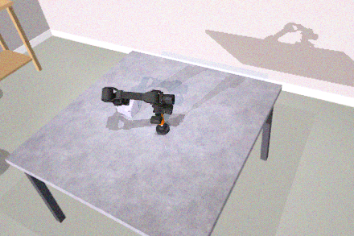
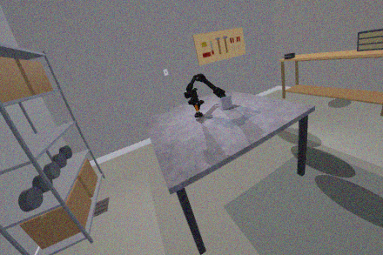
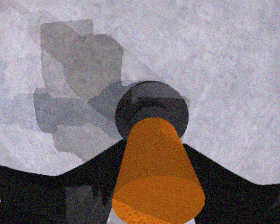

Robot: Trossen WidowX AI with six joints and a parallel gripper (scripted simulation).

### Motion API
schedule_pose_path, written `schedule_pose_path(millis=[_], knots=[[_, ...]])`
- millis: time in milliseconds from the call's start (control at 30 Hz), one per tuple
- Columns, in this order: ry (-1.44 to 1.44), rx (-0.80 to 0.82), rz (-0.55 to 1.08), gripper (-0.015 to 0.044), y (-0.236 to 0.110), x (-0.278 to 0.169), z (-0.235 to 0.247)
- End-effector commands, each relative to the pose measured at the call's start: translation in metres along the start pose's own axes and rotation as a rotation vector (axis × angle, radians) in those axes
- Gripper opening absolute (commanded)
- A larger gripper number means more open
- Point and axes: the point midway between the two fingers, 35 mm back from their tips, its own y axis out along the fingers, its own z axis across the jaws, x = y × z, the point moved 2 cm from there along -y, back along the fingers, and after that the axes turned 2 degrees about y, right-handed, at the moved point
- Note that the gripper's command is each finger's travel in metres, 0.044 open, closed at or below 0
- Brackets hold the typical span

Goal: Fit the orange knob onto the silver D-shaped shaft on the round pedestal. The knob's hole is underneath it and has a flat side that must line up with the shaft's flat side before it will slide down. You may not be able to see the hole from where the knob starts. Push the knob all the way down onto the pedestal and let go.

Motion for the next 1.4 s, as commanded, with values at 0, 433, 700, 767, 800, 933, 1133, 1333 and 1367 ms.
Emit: schedule_pose_path(millis=[0, 433, 700, 767, 800, 933, 1133, 1333, 1367], knots=[[-0.057, 0.002, -0.003, 0.0, -0.0001, 0.0036, -0.0011], [-0.057, 0.002, -0.003, 0.0, 0.0029, 0.0031, -0.0011], [-0.058, 0.002, -0.003, 0.0, 0.0, 0.0018, -0.0004], [-0.058, 0.002, -0.003, 0.0, -0.0012, 0.001, -0.0003], [-0.058, 0.002, -0.003, 0.0, -0.0016, 0.0002, -0.0001], [-0.143, 0.002, -0.003, 0.0, -0.0015, -0.0004, 0.0001], [-0.267, 0.002, -0.003, 0.0, 0.0012, -0.0023, 0.0013], [-0.267, 0.002, -0.003, 0.0, 0.0015, -0.0016, 0.0012], [-0.267, 0.002, -0.003, 0.0, 0.0014, -0.0013, 0.0011]])
